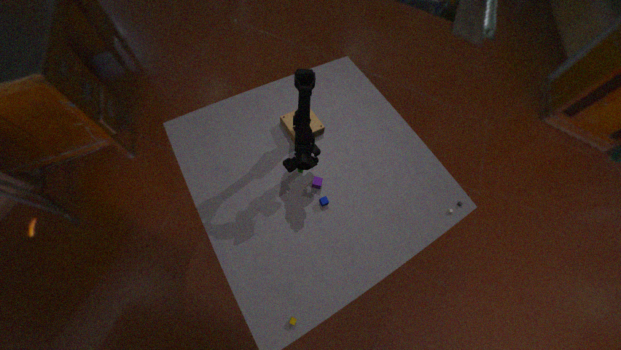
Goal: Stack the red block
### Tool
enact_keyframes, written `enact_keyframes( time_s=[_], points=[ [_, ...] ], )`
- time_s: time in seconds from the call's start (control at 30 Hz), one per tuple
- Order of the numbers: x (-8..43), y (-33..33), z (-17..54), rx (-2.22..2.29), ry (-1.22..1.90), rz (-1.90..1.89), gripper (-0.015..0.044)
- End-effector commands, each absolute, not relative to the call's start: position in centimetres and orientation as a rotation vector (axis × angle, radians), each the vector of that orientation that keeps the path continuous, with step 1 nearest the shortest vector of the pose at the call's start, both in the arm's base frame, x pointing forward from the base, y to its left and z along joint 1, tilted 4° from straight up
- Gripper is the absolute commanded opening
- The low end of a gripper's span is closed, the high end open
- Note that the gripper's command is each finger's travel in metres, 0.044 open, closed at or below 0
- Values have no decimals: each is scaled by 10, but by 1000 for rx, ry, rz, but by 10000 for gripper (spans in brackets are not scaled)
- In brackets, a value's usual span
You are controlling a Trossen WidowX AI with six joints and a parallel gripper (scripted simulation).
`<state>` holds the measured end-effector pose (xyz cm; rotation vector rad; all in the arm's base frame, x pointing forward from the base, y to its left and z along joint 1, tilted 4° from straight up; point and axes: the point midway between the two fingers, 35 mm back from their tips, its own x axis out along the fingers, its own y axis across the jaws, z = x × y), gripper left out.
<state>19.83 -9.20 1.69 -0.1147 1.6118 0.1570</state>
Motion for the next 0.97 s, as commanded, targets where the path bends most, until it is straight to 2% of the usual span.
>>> enact_keyframes(
  time_s=[0.0, 0.3, 0.93],
  points=[
    [198, -92, 17, -115, 1613, 157, 210],
    [198, -92, 17, -115, 1613, 157, 440],
    [198, -92, 17, -115, 1613, 157, 440]
  ],
)
